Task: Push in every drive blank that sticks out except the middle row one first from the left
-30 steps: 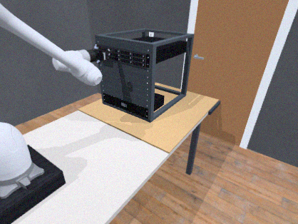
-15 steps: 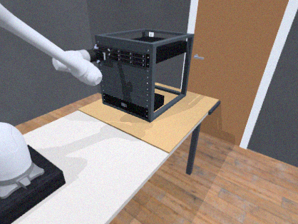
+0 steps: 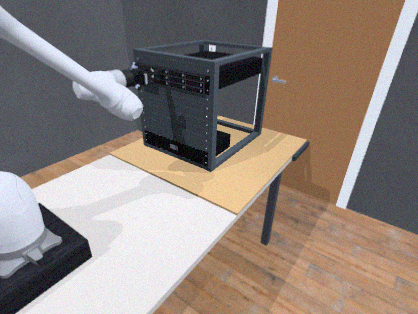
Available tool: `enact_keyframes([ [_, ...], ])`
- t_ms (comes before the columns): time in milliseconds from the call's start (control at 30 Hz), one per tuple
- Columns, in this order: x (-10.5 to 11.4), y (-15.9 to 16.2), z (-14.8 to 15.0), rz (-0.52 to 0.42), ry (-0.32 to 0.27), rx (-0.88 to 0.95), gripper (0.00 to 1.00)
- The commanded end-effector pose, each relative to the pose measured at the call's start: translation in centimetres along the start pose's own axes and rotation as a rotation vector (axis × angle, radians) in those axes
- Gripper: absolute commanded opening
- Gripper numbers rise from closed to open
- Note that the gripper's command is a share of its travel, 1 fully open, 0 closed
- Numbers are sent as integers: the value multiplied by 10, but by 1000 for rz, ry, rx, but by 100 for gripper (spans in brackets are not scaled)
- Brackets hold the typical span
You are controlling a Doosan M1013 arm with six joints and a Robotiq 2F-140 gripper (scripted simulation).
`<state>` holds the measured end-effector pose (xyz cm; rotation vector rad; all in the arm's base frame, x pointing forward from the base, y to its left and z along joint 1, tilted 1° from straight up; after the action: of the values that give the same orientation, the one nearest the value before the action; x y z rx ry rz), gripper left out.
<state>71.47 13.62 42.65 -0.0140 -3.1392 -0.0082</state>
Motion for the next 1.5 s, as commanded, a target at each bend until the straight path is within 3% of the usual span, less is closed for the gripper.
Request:
enact_keyframes([
  [0, 9, 0, -1, 0, -1, 1, 10],
  [333, 64, 0, -1, 0, -1, 1, 10],
  [533, 77, 0, -1, 0, -1, 1, 10],
  [1033, 79, 9, 4, 0, -1, 1, 10],
  [1467, 80, 68, 36, 0, -1, 1, 10],
])
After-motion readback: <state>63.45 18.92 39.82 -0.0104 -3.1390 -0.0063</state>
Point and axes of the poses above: the point where the finger pads meet when closed, its own x axis back along the fingers, its own z axis across the jaws, y = z × x, the point moved 9 cm from there along x, back along the fingers, and after that the axes turned 1 degree about -x, right-handed, at the moved point
